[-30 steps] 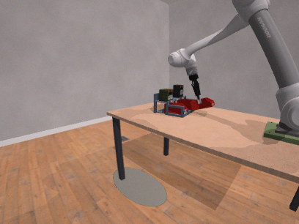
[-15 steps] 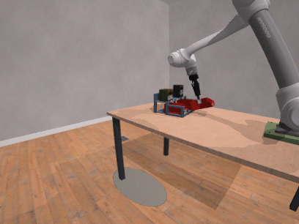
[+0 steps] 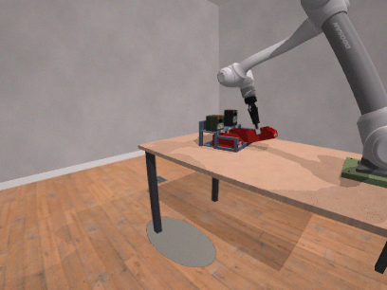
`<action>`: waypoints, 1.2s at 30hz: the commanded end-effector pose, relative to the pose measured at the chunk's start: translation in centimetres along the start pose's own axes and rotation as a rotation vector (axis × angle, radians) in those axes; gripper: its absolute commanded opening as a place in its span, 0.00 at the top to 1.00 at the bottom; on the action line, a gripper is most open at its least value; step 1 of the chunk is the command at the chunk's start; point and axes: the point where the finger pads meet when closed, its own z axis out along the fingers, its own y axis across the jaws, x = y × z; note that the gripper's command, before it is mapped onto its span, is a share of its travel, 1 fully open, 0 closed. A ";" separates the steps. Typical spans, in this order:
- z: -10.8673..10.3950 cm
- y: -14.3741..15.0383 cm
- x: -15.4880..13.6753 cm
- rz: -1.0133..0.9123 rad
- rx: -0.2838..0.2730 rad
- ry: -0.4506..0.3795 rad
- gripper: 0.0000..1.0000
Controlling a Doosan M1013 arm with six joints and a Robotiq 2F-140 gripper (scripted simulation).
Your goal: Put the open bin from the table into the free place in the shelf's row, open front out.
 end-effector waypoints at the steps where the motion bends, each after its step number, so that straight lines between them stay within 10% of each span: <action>1: -0.3 0.1 0.2 -0.001 -0.006 -0.002 1.00; 36: -0.8 0.1 1.6 -0.001 -0.006 -0.002 1.00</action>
